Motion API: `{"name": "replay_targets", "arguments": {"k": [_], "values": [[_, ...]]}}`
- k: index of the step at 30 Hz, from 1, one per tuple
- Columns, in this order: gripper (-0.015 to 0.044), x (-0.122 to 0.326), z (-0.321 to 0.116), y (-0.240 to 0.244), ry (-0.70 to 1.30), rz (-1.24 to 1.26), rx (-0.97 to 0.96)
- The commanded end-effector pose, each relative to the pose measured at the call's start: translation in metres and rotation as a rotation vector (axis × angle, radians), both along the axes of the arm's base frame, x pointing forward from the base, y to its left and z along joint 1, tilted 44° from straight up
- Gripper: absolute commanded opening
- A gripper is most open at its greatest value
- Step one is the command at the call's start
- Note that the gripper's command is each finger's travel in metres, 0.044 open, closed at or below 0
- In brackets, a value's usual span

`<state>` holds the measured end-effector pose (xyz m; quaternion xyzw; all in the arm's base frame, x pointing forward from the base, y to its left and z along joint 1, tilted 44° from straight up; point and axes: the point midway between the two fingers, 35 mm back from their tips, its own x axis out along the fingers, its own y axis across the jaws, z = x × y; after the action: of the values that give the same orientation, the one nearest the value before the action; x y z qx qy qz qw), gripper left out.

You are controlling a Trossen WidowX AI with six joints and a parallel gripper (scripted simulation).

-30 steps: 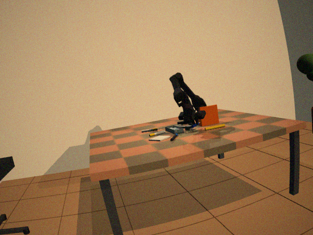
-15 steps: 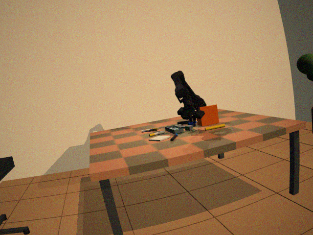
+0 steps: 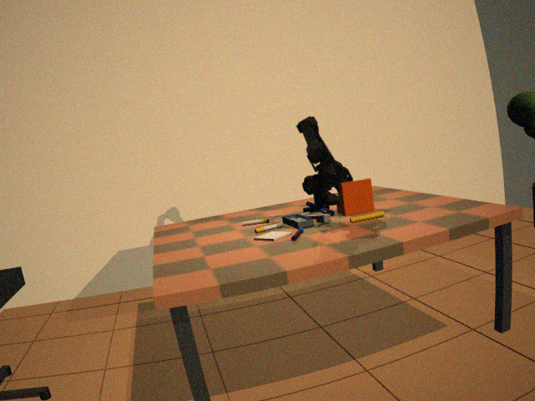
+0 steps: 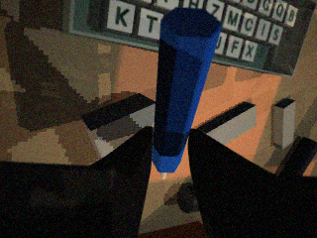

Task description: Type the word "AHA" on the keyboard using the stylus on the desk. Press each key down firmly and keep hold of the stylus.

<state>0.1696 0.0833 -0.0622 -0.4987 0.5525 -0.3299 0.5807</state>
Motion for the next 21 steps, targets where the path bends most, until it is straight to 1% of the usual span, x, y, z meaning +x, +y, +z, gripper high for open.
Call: {"name": "replay_targets", "arguments": {"k": [1,10,21], "values": [[0.0,0.008,0.009,0.0,-0.151,0.06,0.023],[0.0,0.023,0.032,0.0,-0.51,0.216,0.102],[0.0,0.035,0.059,0.007,-0.892,0.402,0.297]]}}
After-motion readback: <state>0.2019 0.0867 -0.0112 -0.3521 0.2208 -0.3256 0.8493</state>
